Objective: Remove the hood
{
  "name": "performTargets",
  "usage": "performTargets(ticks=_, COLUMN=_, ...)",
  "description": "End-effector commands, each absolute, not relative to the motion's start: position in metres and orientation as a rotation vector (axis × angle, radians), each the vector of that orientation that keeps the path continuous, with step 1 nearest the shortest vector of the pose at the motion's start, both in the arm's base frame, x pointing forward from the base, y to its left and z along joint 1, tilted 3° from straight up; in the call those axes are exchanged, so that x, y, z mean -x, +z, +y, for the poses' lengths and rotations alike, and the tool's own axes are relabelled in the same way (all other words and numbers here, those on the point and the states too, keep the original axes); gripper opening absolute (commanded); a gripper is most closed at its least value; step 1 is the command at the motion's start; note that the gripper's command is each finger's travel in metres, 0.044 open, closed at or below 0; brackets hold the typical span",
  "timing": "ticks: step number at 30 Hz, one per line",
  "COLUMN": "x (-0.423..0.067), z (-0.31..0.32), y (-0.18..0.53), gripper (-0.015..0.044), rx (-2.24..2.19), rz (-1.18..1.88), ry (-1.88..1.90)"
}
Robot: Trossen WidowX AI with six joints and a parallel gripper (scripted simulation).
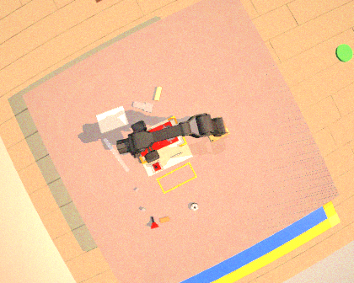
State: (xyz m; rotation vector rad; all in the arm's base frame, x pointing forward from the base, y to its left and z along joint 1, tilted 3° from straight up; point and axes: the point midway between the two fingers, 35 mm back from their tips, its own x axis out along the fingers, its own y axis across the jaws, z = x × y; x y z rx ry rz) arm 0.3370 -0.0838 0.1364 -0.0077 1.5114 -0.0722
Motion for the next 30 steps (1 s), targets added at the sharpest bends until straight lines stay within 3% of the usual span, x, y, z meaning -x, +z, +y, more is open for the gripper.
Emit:
performTargets(ticks=1, x=-0.338, z=-0.085, y=0.133, gripper=0.0440, rx=0.008, rz=1.511, ry=-0.080)
performTargets(ticks=30, x=-0.340, z=-0.085, y=0.107, gripper=0.0440, rx=0.008, rz=1.511, ry=-0.080)
